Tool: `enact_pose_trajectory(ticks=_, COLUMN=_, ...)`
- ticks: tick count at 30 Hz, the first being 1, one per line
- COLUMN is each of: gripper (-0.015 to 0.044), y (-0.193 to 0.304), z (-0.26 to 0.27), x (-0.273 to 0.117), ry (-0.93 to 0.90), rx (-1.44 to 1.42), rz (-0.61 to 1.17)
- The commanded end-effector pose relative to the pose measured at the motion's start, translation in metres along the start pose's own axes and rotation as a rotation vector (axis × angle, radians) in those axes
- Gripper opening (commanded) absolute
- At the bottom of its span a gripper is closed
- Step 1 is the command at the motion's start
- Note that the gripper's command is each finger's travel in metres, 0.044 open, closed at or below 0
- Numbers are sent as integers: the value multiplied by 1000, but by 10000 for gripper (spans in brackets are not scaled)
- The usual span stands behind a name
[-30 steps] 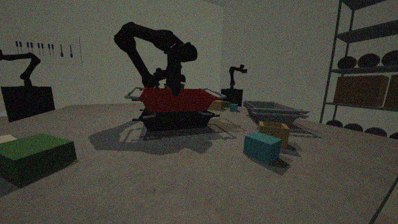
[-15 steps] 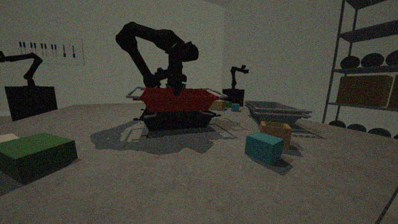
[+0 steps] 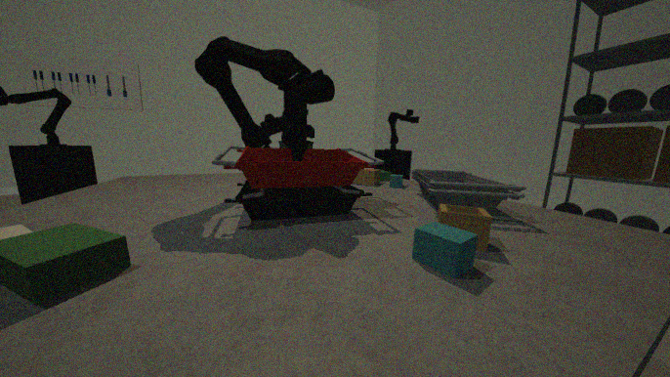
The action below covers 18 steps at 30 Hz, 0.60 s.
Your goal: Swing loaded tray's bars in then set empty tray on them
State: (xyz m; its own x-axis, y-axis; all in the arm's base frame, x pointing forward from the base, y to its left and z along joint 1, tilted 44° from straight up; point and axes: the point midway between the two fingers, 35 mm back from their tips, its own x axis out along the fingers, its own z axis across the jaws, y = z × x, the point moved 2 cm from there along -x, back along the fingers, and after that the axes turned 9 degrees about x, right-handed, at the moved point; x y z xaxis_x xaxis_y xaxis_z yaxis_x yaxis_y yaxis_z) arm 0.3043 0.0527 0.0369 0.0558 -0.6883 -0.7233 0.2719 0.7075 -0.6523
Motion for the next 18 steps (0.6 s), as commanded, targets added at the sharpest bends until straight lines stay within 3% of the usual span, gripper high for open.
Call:
enact_pose_trajectory(ticks=1, gripper=0, y=-4, z=-3, x=7, ry=36, rx=-2, rz=-6)
enact_pose_trajectory(ticks=18, gripper=0, y=-5, z=-6, x=15, ry=36, rx=-2, rz=-7)
